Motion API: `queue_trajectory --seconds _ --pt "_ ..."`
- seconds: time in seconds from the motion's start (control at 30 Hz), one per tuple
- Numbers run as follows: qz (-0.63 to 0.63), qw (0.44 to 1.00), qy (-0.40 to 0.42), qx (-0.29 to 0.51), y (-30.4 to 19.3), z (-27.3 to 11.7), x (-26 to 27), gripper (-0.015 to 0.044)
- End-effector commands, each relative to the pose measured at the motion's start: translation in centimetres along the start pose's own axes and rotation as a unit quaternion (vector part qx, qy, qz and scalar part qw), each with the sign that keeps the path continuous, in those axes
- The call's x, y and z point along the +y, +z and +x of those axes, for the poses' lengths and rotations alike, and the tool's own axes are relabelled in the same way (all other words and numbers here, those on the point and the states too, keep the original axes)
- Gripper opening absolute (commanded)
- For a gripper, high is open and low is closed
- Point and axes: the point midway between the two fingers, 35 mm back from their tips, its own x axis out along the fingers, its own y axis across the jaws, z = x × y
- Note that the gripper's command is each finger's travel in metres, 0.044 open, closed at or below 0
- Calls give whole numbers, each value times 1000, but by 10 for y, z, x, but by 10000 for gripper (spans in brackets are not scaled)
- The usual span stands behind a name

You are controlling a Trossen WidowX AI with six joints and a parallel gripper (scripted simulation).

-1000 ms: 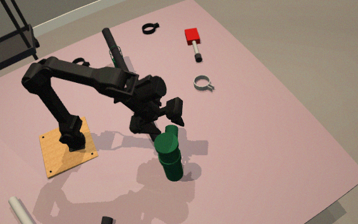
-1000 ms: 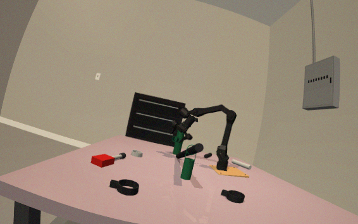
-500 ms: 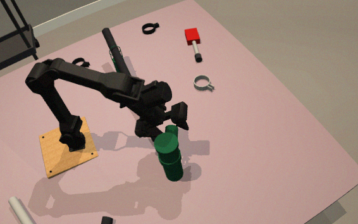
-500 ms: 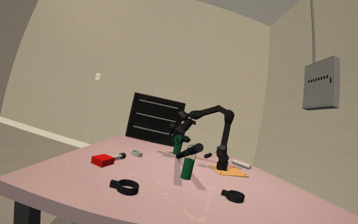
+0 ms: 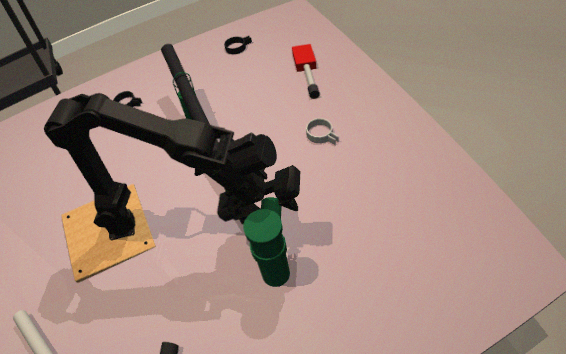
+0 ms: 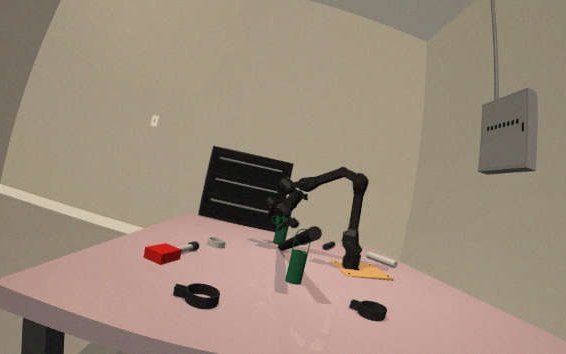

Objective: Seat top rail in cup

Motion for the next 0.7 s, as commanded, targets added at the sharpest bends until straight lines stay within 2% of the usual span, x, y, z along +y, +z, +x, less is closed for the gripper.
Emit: queue_trajectory --seconds 0.0,0.23,0.3,0.37,0.67 --pt "3 1000 1 2 0 1 1 256" --pt "3 1000 1 2 0 1 1 72" --pt "3 1000 1 2 0 1 1 59" --pt "-2 1000 1 -1 0 1 2 7" --pt "-35 999 1 -20 -1 -3 8 0"
